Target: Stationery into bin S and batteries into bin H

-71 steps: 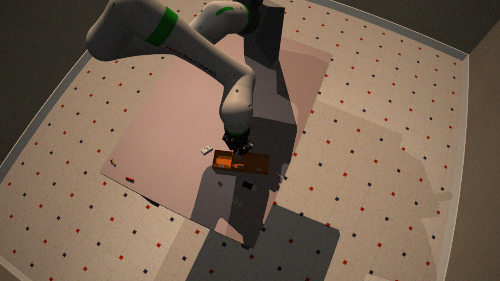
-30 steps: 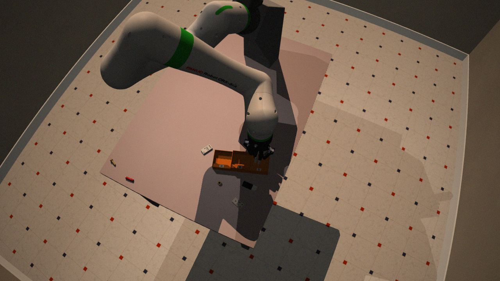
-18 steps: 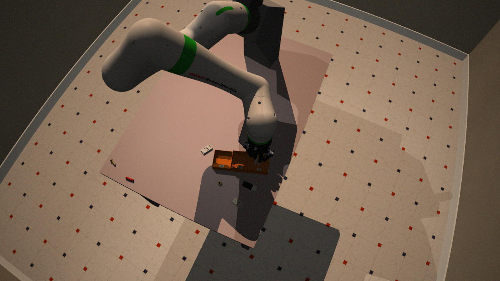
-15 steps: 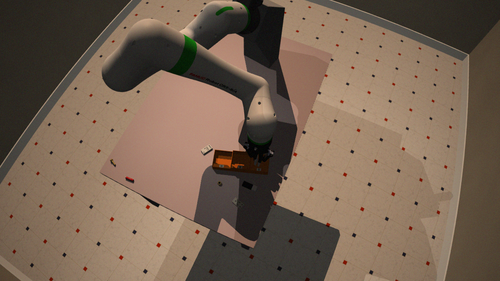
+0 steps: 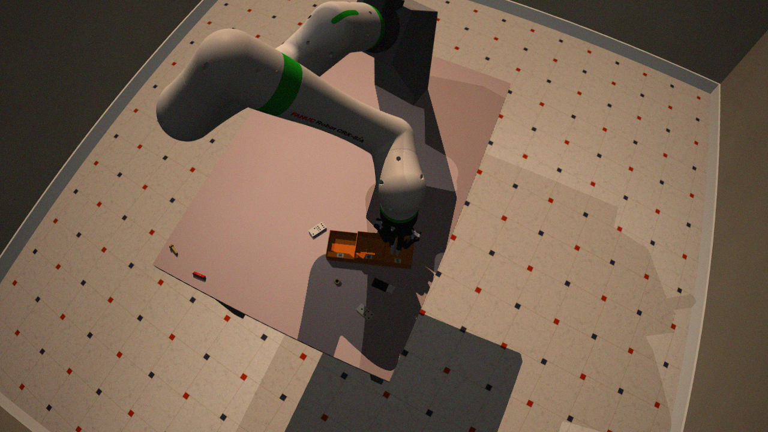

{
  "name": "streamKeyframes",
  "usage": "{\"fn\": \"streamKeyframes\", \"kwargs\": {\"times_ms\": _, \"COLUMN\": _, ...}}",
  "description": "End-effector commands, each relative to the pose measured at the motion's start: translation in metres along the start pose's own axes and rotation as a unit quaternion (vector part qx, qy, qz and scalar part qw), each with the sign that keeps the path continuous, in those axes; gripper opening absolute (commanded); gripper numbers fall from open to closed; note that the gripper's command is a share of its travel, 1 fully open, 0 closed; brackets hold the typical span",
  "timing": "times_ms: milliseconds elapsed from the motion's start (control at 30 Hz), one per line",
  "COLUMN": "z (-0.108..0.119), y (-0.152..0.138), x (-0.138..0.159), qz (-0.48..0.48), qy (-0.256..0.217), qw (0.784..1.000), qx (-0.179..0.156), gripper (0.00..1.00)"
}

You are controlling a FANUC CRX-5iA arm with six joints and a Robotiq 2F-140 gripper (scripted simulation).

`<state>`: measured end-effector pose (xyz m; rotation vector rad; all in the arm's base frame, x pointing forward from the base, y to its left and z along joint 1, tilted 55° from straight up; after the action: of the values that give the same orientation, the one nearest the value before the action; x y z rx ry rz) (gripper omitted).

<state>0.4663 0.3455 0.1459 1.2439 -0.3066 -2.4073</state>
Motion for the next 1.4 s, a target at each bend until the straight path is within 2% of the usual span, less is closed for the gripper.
{"fn": "streamKeyframes", "kwargs": {"times_ms": 0, "z": 0.000, "y": 0.000, "x": 0.000, "qz": 0.000, "qy": 0.000, "qw": 1.000, "qx": 0.000, "gripper": 0.15}}
{"fn": "streamKeyframes", "kwargs": {"times_ms": 867, "z": 0.000, "y": 0.000, "x": 0.000, "qz": 0.000, "qy": 0.000, "qw": 1.000, "qx": 0.000, "gripper": 0.15}}
{"fn": "streamKeyframes", "kwargs": {"times_ms": 1367, "z": 0.017, "y": 0.000, "x": 0.000, "qz": 0.000, "qy": 0.000, "qw": 1.000, "qx": 0.000, "gripper": 0.15}}
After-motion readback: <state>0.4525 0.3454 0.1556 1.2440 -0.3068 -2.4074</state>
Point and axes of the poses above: the point where the finger pads meet when closed, its own z axis back along the fingers, its own y axis across the jaws, x = y × z, the point moved 6 cm from there along z, back along the fingers, and after that the axes turned 11 degrees about z, right-handed, at the moved point
